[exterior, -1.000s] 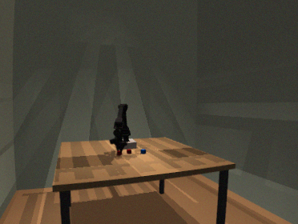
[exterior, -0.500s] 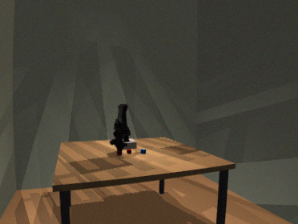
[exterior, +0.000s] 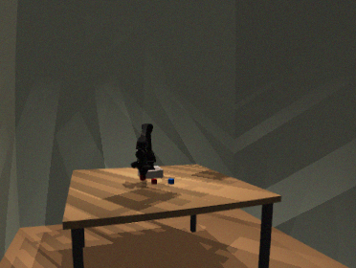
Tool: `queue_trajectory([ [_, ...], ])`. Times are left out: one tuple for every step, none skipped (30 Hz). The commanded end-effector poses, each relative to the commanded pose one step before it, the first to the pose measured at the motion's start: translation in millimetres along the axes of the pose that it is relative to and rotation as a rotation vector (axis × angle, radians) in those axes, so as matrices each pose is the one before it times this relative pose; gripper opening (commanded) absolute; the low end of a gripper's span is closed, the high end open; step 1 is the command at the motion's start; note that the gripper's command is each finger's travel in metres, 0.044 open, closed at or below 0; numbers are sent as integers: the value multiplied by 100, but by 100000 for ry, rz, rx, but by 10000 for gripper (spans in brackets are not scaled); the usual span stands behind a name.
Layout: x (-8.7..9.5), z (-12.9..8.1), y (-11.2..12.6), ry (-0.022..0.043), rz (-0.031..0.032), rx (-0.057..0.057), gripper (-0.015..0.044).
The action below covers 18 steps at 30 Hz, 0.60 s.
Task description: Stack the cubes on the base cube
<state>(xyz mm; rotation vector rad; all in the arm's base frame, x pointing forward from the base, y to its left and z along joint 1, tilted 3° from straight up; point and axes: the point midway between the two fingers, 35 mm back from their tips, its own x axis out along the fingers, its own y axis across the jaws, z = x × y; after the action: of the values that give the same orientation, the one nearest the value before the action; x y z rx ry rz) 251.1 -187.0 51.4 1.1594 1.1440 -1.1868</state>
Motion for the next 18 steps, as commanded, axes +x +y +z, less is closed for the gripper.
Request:
queue_trajectory([
  [-1426,179,209,-622,441,287,105],
  [-319,-2,5,0,2,0,105],
  [-319,-4,2,0,2,0,105],
  [-320,-7,-1,1,2,0,105],
  [-321,-9,-4,1,1,0,105],
  [-322,-11,-8,1,1,0,105],
  [-322,-13,-11,1,1,0,105],
  [-323,-16,-14,2,0,0,105],
  [-324,-18,-17,2,0,0,105],
  [-324,-20,-20,2,0,0,105],
  [-324,-23,-23,2,-1,0,105],
  [-325,-25,-26,3,-1,0,105],
  [-325,-27,-30,3,-1,0,105],
  [-326,-30,-33,3,-2,0,105],
  [-326,-32,-36,3,-2,0,105],
  [-326,-34,-39,4,-3,0,105],
  [-270,-30,-35,3,-2,0,105],
  [-162,-19,-22,2,-2,0,105],
])
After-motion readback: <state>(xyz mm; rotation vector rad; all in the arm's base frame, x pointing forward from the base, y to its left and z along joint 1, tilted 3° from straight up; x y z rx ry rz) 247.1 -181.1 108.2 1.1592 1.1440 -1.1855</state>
